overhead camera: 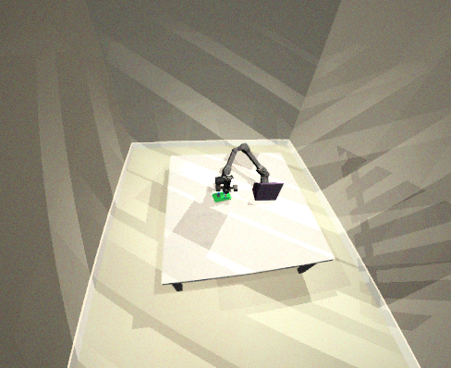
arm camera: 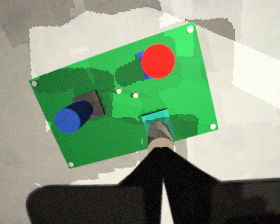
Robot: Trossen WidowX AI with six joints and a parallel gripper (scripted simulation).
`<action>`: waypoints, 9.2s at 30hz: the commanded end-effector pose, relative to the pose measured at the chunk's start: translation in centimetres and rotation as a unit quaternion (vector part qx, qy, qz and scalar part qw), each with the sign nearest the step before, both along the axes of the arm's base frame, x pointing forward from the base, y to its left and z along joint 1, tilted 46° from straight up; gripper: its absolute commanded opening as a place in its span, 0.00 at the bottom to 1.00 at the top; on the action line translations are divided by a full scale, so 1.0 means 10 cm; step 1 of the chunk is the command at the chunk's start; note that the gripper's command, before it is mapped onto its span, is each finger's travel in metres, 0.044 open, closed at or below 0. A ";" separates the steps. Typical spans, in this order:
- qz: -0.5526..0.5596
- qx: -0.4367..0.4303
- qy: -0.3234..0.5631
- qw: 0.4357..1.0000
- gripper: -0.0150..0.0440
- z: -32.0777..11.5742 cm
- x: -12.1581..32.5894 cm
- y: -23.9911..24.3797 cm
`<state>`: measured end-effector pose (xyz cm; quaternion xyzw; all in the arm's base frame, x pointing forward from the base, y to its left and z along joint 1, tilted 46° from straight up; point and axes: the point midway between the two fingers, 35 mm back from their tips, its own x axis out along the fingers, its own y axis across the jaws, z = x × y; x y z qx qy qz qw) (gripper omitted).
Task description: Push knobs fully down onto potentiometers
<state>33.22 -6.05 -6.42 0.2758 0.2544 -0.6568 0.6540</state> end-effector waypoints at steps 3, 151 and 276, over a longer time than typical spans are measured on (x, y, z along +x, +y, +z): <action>0.000 -0.002 0.002 1.000 0.25 -0.01 0.00 -0.03; 0.000 -0.002 0.002 1.000 0.25 -0.10 0.00 -0.13; 0.682 -0.008 0.693 0.234 0.25 0.28 0.39 0.09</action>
